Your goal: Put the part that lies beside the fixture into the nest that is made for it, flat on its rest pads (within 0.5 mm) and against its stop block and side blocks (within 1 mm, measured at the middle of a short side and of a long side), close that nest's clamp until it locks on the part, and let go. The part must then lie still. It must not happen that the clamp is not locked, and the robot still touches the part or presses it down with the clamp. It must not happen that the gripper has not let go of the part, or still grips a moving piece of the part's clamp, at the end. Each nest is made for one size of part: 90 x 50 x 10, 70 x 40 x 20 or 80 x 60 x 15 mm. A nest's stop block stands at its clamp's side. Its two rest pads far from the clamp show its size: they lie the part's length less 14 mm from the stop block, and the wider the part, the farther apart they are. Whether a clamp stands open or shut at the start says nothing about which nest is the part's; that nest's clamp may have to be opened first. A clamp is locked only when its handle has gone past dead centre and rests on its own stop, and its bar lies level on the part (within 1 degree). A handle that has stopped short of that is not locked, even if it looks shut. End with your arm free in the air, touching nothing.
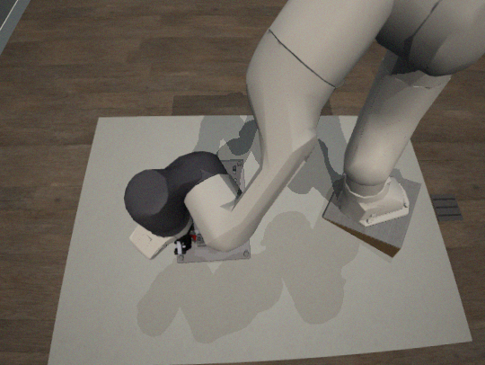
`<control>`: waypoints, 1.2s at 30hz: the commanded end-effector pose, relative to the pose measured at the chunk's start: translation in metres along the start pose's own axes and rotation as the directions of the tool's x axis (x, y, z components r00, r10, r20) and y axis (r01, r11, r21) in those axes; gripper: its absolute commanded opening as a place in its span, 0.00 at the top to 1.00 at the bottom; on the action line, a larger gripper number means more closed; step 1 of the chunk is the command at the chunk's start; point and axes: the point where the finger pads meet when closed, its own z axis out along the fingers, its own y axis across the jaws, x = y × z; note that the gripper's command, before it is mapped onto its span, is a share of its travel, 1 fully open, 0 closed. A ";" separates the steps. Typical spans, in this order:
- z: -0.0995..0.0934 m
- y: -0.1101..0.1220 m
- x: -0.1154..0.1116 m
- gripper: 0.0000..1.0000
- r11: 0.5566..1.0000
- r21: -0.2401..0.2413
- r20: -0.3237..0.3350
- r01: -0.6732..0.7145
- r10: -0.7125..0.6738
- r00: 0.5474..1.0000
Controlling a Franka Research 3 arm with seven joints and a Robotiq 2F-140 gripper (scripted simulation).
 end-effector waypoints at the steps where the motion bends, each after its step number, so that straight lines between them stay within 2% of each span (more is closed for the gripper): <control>1: 0.002 0.000 0.004 1.00 1.000 -0.002 -0.005 -0.008 0.008 1.000; 36: 0.023 0.001 0.022 1.00 1.000 -0.002 -0.005 -0.008 0.008 1.000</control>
